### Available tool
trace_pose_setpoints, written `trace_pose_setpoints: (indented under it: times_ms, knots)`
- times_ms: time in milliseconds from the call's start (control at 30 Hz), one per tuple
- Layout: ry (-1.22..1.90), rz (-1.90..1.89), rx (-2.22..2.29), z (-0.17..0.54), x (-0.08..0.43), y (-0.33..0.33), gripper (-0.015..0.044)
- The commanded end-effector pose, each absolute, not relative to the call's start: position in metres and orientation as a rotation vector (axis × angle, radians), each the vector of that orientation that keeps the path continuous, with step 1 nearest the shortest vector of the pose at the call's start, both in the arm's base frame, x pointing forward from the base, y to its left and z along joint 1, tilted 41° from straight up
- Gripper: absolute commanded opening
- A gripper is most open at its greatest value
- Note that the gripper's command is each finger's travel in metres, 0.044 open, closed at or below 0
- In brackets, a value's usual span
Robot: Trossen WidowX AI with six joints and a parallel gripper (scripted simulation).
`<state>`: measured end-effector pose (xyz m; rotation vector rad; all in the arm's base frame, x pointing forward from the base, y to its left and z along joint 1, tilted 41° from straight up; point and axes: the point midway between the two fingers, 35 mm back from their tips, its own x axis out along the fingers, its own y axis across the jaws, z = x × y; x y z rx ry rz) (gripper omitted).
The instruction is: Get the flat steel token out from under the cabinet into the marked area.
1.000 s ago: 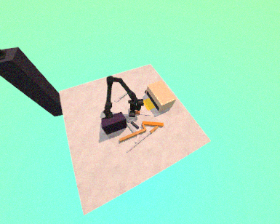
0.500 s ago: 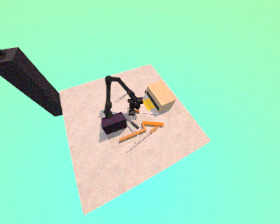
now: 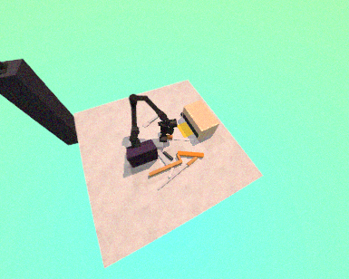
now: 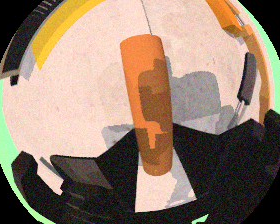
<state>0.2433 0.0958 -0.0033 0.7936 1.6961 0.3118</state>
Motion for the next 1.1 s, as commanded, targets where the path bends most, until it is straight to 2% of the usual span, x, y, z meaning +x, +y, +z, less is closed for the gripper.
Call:
trace_pose_setpoints:
  times_ms: [0,1067]
  knots:
    - [1.688,0.319,0.794,0.002,0.242,0.099,0.0]
    - [1.689,0.32,0.795,0.019,0.224,0.117,0.0]
